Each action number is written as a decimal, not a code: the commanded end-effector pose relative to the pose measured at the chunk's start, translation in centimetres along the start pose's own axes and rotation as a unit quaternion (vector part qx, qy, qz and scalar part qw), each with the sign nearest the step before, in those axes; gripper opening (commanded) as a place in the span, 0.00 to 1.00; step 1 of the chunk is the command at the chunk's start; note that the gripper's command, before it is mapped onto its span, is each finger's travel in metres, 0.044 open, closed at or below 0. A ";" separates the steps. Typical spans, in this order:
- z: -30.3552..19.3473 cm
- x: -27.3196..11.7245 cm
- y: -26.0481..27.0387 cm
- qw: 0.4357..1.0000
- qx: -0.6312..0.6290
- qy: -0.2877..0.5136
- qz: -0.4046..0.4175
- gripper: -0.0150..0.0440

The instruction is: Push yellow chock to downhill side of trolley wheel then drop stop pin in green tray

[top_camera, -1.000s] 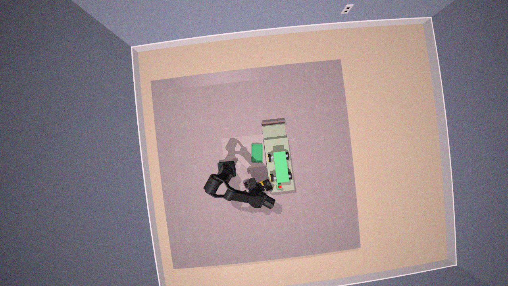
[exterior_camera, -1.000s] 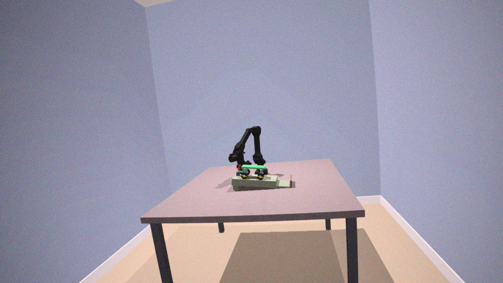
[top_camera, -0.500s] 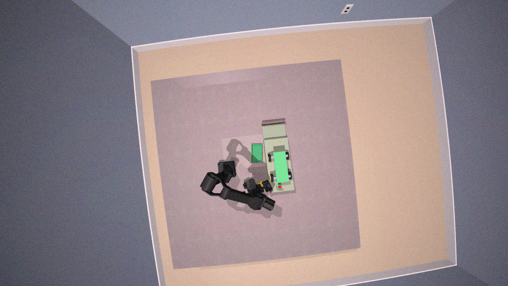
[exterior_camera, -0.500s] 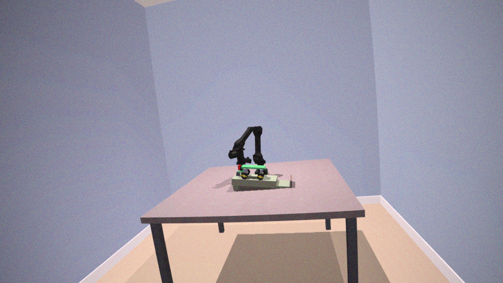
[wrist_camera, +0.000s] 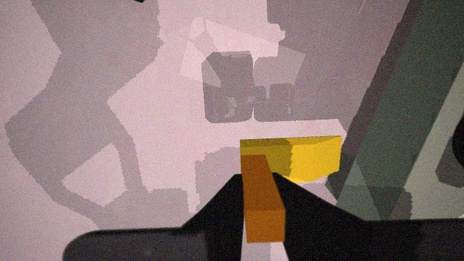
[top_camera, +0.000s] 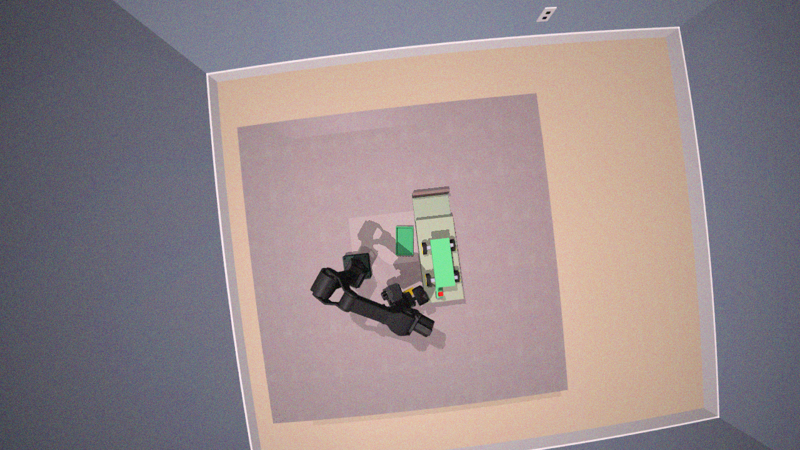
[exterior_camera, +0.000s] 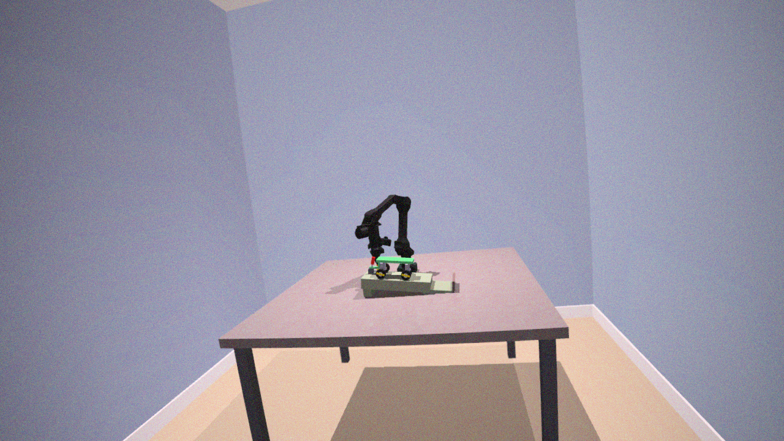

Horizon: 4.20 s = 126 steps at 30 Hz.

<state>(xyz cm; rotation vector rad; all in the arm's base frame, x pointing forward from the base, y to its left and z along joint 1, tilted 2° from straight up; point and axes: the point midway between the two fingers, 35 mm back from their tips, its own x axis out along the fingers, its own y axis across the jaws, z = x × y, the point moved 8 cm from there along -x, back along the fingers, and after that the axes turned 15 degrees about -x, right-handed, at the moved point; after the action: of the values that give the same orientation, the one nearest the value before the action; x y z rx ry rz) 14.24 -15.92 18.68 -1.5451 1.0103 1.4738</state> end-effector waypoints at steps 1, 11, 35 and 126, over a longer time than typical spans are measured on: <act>0.0 -1.5 0.0 1.000 -0.002 0.003 -0.003 0.25; -0.1 -4.4 -0.1 1.000 -0.002 0.003 -0.003 0.25; -0.4 -7.5 -0.3 0.995 0.104 0.003 -0.003 0.25; 6.1 -7.3 -9.0 0.570 0.821 -0.005 -0.001 0.25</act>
<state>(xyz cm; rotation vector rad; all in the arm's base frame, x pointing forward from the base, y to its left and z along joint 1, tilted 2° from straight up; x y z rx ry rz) 19.46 -7.46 25.87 -0.0678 1.5398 0.0195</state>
